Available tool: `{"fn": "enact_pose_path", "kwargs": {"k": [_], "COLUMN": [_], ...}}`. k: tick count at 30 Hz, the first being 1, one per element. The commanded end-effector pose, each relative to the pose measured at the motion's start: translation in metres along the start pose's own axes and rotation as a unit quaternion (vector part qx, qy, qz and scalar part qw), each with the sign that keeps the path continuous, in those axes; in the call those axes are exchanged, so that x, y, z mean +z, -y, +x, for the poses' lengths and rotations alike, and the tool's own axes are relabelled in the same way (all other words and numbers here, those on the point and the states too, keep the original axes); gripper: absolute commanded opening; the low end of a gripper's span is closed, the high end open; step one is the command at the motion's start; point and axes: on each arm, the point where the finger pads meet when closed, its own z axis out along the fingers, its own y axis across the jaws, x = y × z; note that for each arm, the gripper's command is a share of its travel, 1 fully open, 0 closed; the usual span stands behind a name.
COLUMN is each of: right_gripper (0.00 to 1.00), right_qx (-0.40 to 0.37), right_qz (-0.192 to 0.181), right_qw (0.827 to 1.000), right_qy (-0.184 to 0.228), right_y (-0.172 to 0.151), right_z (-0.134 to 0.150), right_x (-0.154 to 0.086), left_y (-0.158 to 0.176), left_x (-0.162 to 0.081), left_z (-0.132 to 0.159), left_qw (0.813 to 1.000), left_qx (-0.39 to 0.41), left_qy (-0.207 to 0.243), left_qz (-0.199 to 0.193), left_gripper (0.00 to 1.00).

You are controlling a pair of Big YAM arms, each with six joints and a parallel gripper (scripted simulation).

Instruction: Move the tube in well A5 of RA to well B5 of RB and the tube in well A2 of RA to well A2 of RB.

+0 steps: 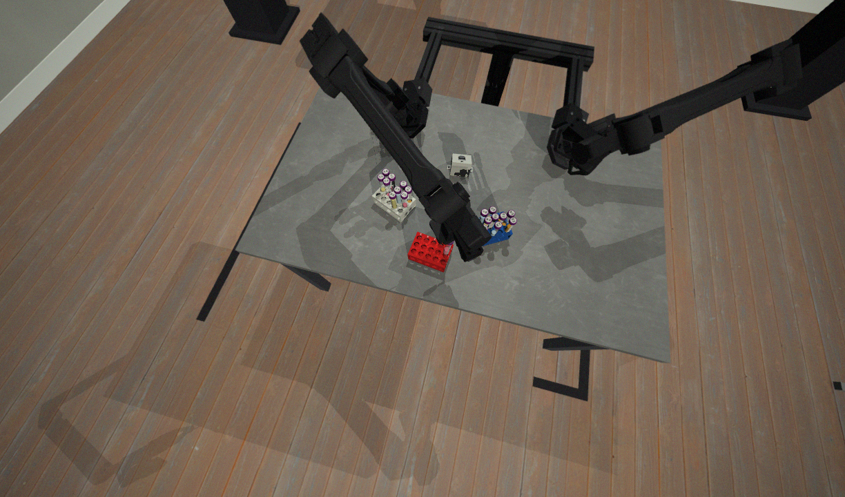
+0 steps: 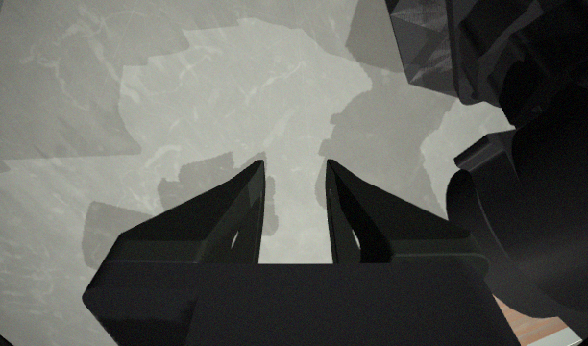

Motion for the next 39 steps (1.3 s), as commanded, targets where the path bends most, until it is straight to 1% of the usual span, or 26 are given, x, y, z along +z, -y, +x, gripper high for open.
{"fn": "enact_pose_path", "kwargs": {"k": [1,2,5,9,12,16,18,19,21,24,25,26,29,30,32,33,35,38,39], "right_gripper": [0.0,0.0,0.0,0.0,0.0,0.0,0.0,0.0,0.0,0.0,0.0,0.0,0.0,0.0,0.0,0.0,0.0,0.0,0.0], "right_qx": [0.019,0.012,0.01,0.027,0.019,0.009,0.009,0.023,0.029,0.015,0.012,0.003,0.009,0.006,0.011,0.014,0.014,0.009,0.009], "right_qz": [-0.003,-0.003,-0.004,-0.004,-0.003,-0.004,-0.004,-0.004,-0.004,-0.004,-0.004,-0.002,-0.004,-0.003,-0.002,-0.002,-0.002,-0.004,-0.004], "right_qw": [1.0,1.0,1.0,0.999,1.0,1.0,1.0,0.999,0.999,1.0,1.0,1.0,1.0,1.0,1.0,1.0,1.0,1.0,1.0], "right_qy": [0.023,0.019,0.025,0.022,0.018,0.024,0.024,0.021,0.024,0.021,0.024,0.014,0.023,0.019,0.003,0.002,0.002,0.022,0.023], "right_y": [0.008,0.001,-0.002,0.018,0.009,-0.002,-0.002,0.013,0.019,0.005,0.0,-0.008,-0.01,-0.014,-0.011,-0.009,-0.009,-0.018,-0.02], "right_z": [-0.017,-0.018,-0.017,-0.015,-0.017,-0.018,-0.018,-0.016,-0.015,-0.016,-0.012,0.001,0.003,0.004,0.006,0.007,0.007,0.011,0.013], "right_x": [-0.023,-0.02,-0.03,-0.03,-0.029,-0.04,-0.04,-0.037,-0.042,-0.041,-0.045,-0.035,-0.039,-0.034,-0.017,-0.015,-0.015,-0.034,-0.035], "left_y": [-0.008,-0.008,-0.008,-0.008,-0.008,-0.008,-0.008,-0.008,-0.008,-0.008,-0.008,-0.008,-0.008,-0.008,-0.008,-0.008,-0.008,-0.008,-0.008], "left_x": [-0.01,-0.01,-0.01,-0.01,-0.01,-0.01,-0.01,-0.01,-0.01,-0.01,-0.01,-0.01,-0.01,-0.01,-0.01,-0.01,-0.01,-0.01,-0.01], "left_z": [0.001,0.001,0.001,0.001,0.001,0.001,0.001,0.001,0.001,0.001,0.001,0.001,0.001,0.001,0.001,0.001,0.001,0.001,0.001], "left_qw": [1.0,1.0,1.0,1.0,1.0,1.0,1.0,1.0,1.0,1.0,1.0,1.0,1.0,1.0,1.0,1.0,1.0,1.0,1.0], "left_qx": [-0.005,-0.005,-0.005,-0.005,-0.005,-0.005,-0.005,-0.005,-0.005,-0.005,-0.005,-0.005,-0.005,-0.005,-0.005,-0.005,-0.005,-0.005,-0.005], "left_qy": [0.004,0.004,0.004,0.004,0.004,0.004,0.004,0.004,0.004,0.004,0.004,0.004,0.004,0.004,0.004,0.004,0.004,0.004,0.004], "left_qz": [-0.012,-0.012,-0.012,-0.012,-0.012,-0.012,-0.012,-0.012,-0.012,-0.012,-0.012,-0.012,-0.012,-0.012,-0.012,-0.012,-0.012,-0.012,-0.012], "left_gripper": [0.3,0.3,0.3,0.3,0.3,0.3,0.3,0.3,0.3,0.3,0.3,0.3,0.3,0.3,0.3,0.3,0.3,0.3,0.3]}}
